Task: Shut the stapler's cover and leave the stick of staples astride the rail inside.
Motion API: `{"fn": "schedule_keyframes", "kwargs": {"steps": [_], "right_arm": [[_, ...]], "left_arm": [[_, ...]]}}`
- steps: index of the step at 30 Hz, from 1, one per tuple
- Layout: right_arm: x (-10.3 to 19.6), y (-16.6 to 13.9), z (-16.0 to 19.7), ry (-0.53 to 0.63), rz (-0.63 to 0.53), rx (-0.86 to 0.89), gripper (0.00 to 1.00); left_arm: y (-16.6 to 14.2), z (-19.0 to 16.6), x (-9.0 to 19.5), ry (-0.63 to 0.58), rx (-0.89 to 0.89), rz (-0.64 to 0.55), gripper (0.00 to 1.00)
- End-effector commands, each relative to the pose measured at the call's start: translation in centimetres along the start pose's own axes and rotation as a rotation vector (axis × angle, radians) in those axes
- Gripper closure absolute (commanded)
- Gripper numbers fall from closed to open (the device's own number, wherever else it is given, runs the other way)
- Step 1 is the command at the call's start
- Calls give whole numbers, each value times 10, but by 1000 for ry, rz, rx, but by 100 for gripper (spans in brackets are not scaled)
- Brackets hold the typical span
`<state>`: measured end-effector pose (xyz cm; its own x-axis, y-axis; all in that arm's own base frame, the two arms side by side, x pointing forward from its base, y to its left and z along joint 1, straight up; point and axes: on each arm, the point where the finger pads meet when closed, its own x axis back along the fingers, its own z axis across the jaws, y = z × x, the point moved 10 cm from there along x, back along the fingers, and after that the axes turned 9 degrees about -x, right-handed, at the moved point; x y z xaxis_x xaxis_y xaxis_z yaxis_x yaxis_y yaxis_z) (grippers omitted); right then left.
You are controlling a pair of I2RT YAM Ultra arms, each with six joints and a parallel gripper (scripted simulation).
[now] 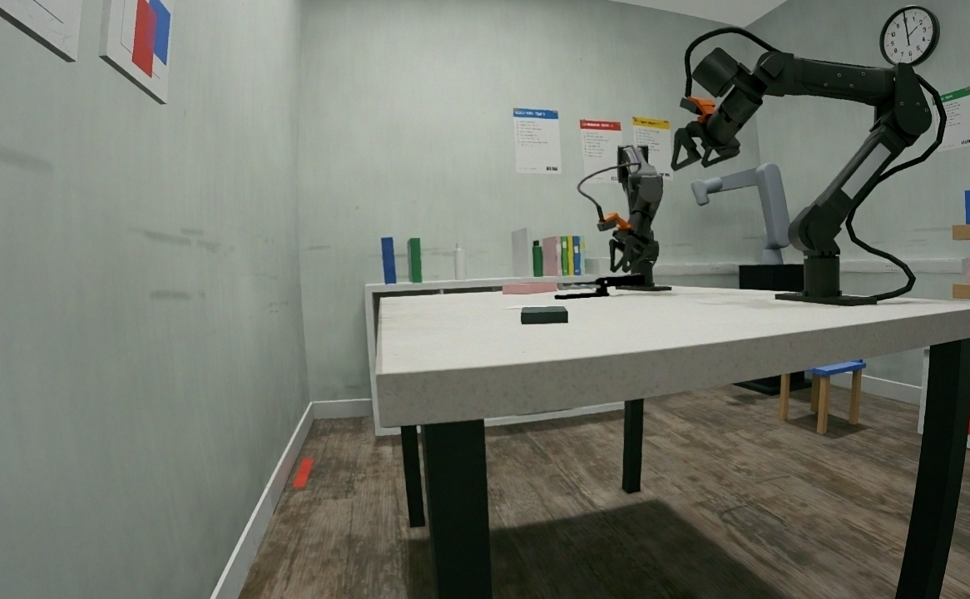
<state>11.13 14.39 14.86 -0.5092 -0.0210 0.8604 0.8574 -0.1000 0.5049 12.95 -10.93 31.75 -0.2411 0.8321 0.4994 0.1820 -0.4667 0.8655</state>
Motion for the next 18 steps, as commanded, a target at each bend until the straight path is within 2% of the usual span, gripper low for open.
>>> {"fn": "schedule_keyframes", "kwargs": {"steps": [1, 18], "right_arm": [[-7, 3, 4, 13, -8, 1, 50], [-30, 3, 4, 15, -9, 0, 50]], "left_arm": [[9, -1, 6, -3, -20, -26, 0], [9, -1, 6, -3, -20, -26, 0]]}}
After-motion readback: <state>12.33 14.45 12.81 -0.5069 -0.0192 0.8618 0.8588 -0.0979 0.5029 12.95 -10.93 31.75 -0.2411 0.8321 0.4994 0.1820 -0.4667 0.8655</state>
